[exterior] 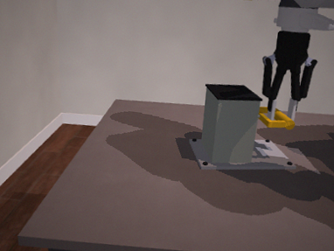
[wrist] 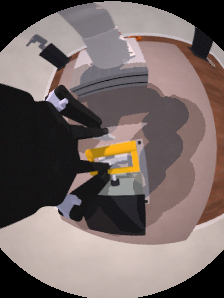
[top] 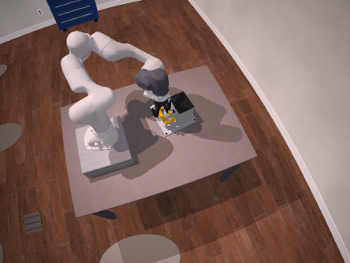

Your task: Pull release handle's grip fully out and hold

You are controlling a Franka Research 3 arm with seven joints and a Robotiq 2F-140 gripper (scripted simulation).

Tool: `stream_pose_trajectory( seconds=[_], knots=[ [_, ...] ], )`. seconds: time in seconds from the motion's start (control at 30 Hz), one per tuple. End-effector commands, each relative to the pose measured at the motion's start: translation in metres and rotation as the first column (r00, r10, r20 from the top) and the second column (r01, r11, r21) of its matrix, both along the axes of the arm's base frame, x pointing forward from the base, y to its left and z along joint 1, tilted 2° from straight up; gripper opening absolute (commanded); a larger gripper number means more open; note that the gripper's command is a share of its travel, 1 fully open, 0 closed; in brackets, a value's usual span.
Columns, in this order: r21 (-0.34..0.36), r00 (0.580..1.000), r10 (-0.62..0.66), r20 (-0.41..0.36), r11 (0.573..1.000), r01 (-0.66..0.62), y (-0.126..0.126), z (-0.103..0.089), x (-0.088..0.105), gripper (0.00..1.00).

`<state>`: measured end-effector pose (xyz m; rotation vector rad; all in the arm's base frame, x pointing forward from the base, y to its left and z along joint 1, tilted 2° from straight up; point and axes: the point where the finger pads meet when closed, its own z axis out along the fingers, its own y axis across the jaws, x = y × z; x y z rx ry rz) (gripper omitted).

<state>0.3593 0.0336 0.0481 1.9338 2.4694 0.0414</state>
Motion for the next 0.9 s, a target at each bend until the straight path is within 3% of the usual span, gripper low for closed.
stream_pose_trajectory(
  seconds=[0.0, 0.87],
  knots=[
    [0.000, 1.000, 0.010, 0.009, 1.000, -0.010, -0.0003, -0.0043, 0.0028, 0.31],
    [0.000, 1.000, 0.010, 0.009, 1.000, -0.010, -0.0001, -0.0123, 0.0030, 0.31]
  ],
)
